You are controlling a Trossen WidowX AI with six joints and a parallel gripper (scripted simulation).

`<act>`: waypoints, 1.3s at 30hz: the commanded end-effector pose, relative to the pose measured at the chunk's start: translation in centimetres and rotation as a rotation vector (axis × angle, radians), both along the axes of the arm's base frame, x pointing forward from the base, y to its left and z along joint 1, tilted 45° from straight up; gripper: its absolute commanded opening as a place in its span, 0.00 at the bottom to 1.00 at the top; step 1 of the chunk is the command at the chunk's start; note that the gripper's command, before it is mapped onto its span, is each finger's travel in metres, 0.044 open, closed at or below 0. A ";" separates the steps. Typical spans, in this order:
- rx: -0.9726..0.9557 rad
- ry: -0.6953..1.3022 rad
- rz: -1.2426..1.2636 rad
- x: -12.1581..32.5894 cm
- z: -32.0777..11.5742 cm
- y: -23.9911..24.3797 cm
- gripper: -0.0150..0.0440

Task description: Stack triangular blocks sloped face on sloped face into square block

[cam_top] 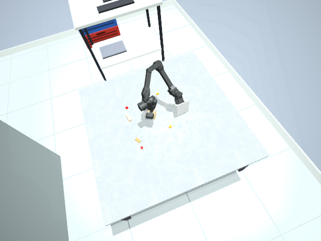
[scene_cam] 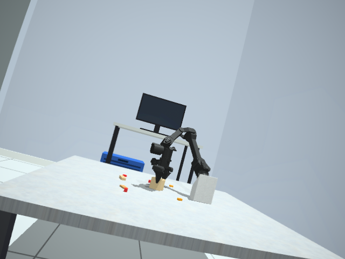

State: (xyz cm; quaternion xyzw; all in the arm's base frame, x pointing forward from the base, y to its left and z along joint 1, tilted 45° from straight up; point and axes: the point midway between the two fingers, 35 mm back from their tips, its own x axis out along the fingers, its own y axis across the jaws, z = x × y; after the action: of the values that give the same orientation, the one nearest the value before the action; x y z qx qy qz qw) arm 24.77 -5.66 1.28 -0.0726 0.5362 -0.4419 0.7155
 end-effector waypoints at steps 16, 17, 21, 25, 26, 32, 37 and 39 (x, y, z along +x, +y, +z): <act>0.004 0.002 0.000 -0.4 7.7 7.9 1.00; 0.004 0.002 0.000 -0.4 7.7 7.9 1.00; 0.004 0.002 0.000 -0.4 7.7 7.9 1.00; 0.002 0.003 0.013 -0.1 7.2 7.6 1.00; 0.002 0.003 0.013 -0.1 7.2 7.6 1.00; 0.002 0.003 0.013 -0.1 7.2 7.6 1.00; 0.002 0.003 0.013 -0.1 7.2 7.6 1.00; 0.002 0.003 0.013 -0.1 7.2 7.6 1.00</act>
State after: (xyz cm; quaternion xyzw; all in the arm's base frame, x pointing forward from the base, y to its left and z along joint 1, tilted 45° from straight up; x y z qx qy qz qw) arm 24.62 1.93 8.53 -0.0738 0.5364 -0.4380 0.7176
